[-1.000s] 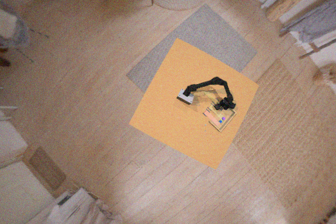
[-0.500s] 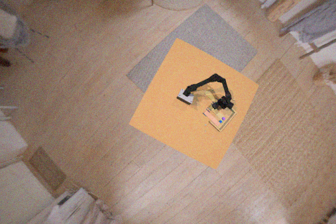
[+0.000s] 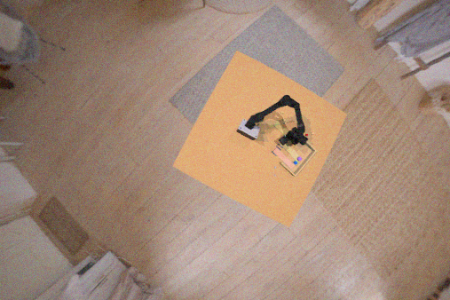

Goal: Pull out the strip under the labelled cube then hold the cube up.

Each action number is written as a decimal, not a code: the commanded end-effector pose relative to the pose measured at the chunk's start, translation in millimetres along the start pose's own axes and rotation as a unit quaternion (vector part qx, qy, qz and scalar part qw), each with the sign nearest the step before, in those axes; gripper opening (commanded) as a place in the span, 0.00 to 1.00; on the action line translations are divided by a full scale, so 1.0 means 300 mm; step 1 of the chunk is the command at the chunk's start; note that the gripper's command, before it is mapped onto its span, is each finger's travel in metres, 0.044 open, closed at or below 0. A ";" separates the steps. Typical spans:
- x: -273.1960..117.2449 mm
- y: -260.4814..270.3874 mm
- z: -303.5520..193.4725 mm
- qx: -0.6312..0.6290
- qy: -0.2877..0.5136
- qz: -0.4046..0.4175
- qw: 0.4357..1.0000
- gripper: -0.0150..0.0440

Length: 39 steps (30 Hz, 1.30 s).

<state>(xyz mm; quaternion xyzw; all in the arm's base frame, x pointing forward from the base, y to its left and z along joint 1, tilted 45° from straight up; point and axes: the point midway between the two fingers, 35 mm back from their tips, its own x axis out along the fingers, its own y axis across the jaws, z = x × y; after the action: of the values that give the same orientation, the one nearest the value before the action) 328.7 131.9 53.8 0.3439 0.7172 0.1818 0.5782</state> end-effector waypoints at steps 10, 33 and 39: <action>0.009 -0.107 -0.134 -0.001 0.002 0.000 1.000 0.25; -0.110 -0.113 -0.140 -0.001 0.001 -0.001 1.000 0.25; -0.110 -0.113 -0.140 -0.001 0.001 -0.001 1.000 0.25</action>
<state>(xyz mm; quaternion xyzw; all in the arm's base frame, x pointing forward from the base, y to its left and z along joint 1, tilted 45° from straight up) 282.4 91.4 66.0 0.3455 0.7177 0.1817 0.5767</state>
